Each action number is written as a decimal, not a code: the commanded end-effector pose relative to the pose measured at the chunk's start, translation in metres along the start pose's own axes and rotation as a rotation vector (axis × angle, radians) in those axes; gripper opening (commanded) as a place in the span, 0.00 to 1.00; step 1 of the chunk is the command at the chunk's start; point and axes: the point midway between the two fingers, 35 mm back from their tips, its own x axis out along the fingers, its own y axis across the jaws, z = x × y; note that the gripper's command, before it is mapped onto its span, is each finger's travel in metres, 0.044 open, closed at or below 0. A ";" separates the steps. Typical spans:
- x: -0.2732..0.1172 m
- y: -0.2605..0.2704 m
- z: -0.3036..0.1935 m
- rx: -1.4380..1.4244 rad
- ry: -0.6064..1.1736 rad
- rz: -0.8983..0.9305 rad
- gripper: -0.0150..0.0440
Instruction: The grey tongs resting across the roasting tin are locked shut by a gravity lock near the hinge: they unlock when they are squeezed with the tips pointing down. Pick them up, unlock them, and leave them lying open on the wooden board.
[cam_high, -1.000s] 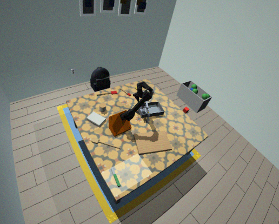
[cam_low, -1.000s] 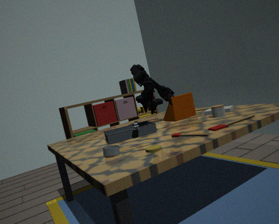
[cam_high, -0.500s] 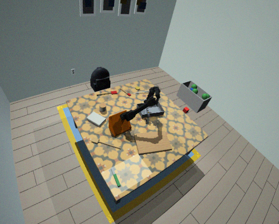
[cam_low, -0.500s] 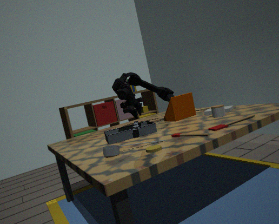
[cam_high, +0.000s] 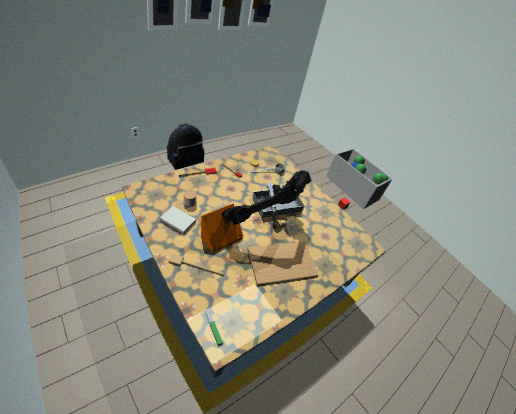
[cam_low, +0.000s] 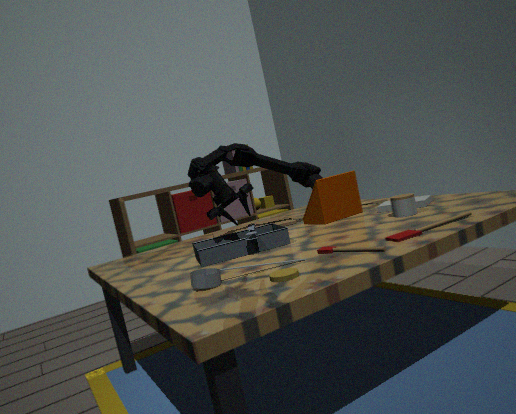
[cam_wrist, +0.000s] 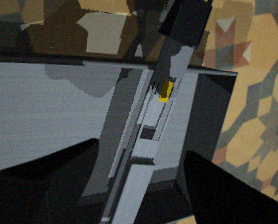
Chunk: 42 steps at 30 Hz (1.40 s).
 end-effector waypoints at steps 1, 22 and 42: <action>-0.001 -0.002 0.003 0.015 0.002 -0.007 0.69; 0.018 -0.002 0.005 0.004 -0.018 -0.032 0.69; 0.051 -0.004 0.006 -0.017 -0.048 -0.076 0.69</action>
